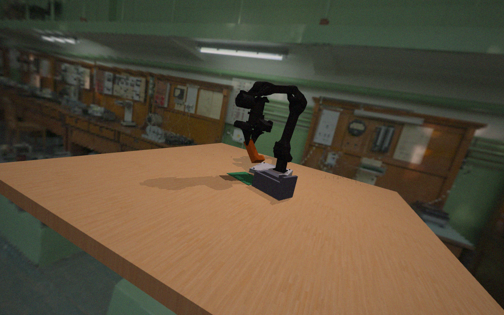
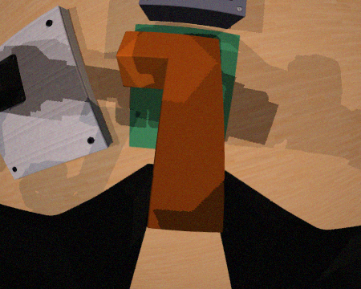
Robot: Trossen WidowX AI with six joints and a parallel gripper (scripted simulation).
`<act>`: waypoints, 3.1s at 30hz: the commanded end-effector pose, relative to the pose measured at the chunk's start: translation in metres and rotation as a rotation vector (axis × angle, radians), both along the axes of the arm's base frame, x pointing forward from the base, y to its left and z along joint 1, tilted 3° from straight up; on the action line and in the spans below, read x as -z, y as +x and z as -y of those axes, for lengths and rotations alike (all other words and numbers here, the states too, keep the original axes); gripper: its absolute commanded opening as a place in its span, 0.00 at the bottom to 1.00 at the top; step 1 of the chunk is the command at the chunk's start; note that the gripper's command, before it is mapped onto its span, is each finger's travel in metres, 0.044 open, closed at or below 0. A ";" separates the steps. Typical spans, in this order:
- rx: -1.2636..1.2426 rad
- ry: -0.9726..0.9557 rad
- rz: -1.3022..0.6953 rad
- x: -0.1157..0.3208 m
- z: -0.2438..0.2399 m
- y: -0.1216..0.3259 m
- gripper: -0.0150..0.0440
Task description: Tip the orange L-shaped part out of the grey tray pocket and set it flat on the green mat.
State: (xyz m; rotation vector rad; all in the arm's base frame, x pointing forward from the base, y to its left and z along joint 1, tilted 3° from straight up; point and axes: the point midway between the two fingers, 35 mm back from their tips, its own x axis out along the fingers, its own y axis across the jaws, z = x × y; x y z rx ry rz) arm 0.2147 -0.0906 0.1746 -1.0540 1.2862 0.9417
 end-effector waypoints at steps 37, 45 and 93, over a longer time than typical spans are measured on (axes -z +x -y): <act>-0.005 0.005 -0.001 0.063 0.001 0.004 0.25; -0.005 0.005 -0.001 0.076 0.002 0.005 0.25; 0.000 -0.003 0.007 -0.005 0.001 0.001 0.93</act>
